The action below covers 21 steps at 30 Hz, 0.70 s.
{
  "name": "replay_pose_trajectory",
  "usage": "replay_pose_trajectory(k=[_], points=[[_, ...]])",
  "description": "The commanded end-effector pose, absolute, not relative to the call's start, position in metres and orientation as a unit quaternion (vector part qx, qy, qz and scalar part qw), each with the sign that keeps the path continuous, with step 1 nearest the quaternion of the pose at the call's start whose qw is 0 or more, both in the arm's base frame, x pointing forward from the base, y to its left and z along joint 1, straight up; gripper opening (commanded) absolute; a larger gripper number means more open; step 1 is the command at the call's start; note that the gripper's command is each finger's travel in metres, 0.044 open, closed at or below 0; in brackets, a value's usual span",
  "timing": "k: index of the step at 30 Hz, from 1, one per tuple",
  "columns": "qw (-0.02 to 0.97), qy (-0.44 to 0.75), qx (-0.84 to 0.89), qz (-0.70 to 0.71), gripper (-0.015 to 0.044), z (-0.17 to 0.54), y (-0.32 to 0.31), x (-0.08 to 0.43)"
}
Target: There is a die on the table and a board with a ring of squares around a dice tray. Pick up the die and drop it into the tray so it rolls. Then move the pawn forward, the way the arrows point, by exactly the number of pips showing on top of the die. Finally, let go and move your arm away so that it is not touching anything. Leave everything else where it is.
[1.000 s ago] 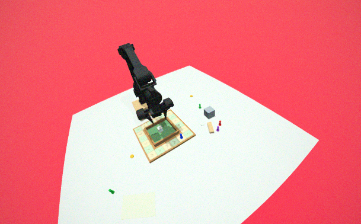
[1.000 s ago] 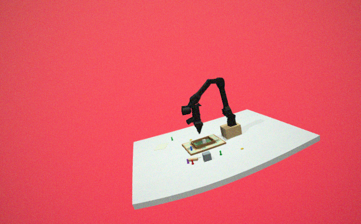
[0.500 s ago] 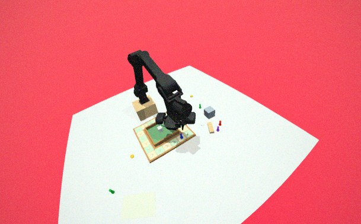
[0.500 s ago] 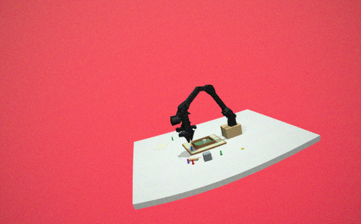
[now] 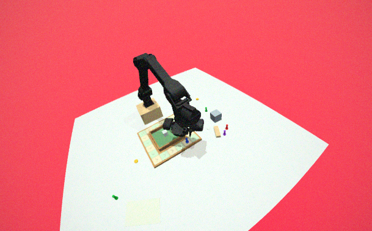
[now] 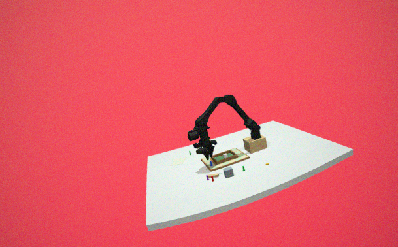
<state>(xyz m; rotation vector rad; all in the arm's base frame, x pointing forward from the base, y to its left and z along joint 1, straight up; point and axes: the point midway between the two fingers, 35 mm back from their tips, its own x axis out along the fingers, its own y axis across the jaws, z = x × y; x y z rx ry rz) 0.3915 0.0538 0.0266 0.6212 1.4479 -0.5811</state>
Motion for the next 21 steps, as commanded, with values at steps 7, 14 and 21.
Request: replay_pose_trajectory(k=[7,14,21], points=[[0.665,0.643,0.274,-0.262,0.02,0.009,0.053,0.391],[0.665,0.643,0.274,-0.262,0.02,-0.002,0.053,0.391],[0.665,0.643,0.274,-0.262,0.02,-0.014,0.054,0.391]])
